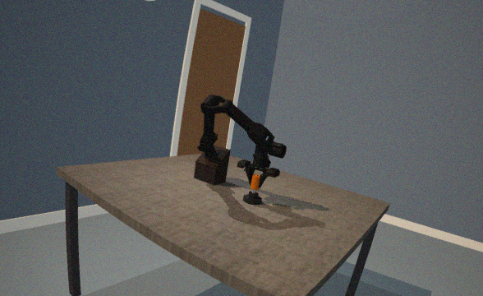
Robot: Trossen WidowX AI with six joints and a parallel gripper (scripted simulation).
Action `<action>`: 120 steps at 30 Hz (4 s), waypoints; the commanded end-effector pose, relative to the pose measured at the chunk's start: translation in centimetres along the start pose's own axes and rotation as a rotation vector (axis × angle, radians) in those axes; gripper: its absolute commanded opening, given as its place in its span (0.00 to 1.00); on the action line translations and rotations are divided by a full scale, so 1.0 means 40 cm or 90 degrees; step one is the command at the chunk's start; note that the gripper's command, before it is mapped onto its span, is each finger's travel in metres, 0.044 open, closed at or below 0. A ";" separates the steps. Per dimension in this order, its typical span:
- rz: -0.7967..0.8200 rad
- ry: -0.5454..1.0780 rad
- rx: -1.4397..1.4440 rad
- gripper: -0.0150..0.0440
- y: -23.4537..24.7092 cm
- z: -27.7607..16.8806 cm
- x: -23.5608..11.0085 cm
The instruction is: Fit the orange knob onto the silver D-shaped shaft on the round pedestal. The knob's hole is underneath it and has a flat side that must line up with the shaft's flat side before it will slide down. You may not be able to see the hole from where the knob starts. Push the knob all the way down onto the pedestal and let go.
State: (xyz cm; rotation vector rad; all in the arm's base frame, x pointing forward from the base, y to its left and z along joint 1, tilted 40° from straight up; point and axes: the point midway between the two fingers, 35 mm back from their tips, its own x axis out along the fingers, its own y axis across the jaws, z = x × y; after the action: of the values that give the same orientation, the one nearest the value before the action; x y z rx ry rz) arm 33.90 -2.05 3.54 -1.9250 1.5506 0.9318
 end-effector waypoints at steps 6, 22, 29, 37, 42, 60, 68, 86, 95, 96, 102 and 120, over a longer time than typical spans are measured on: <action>-0.005 0.003 -0.015 0.25 -0.005 -0.001 -0.001; -0.005 0.003 -0.016 0.25 0.008 -0.003 -0.002; -0.005 0.003 -0.016 0.25 0.006 -0.005 -0.005; -0.005 0.003 -0.015 0.25 -0.001 -0.003 0.000; -0.005 0.003 -0.015 0.25 -0.005 -0.001 0.004; -0.005 0.003 -0.094 0.25 0.002 -0.001 -0.006; -0.005 0.003 -0.149 0.25 0.008 0.002 -0.003; -0.005 0.003 -0.149 0.25 0.002 -0.003 0.008; -0.005 0.003 -0.149 0.25 0.003 -0.002 0.005; -0.005 0.003 -0.149 0.25 0.004 -0.001 0.001; -0.005 0.003 -0.165 0.25 0.008 0.003 -0.005; -0.004 0.004 -0.282 0.25 0.003 -0.002 0.001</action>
State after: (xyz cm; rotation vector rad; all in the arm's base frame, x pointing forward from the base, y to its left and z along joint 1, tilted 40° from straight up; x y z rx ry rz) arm 33.65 -2.10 3.41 -2.2161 1.4277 1.3604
